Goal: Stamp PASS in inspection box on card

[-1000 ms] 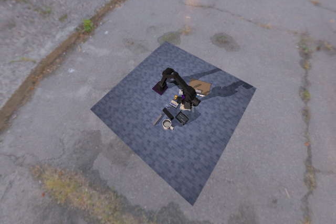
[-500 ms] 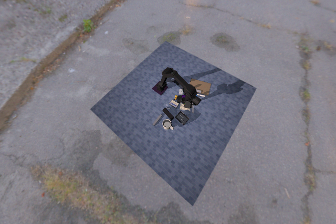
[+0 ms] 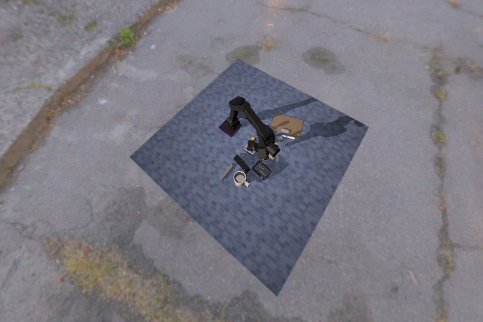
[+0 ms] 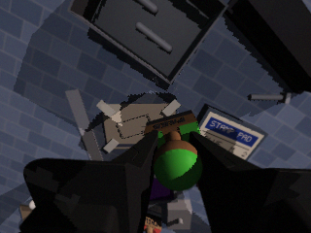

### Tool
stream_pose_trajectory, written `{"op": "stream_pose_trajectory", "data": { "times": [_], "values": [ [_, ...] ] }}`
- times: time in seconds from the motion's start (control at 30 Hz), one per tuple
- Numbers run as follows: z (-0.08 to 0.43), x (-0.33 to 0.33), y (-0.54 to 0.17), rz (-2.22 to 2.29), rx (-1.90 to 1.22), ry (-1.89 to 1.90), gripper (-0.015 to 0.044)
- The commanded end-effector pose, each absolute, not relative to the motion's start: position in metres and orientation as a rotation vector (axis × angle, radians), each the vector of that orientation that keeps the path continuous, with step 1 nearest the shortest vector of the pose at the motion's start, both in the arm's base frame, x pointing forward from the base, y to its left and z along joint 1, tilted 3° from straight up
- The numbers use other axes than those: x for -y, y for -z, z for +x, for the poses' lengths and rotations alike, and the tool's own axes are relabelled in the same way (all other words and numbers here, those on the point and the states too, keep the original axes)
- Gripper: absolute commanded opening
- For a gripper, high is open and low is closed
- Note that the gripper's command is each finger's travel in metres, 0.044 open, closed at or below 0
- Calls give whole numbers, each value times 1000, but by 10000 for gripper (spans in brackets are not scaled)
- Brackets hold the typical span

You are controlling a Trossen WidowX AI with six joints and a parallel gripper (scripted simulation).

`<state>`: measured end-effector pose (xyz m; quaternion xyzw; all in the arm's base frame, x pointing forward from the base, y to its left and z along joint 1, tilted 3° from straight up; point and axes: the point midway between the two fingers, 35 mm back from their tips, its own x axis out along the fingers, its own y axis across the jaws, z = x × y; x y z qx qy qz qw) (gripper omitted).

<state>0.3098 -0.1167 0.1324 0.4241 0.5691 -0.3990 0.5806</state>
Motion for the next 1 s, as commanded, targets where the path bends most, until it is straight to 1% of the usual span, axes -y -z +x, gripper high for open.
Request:
{"op": "stream_pose_trajectory", "data": {
  "times": [0.0,0.4,0.97],
  "values": [
    [296,131,-130,987,-1337,931,0],
    [248,175,-125,982,-1339,934,0],
    [250,176,-103,982,-1338,934,0]
  ]
}}
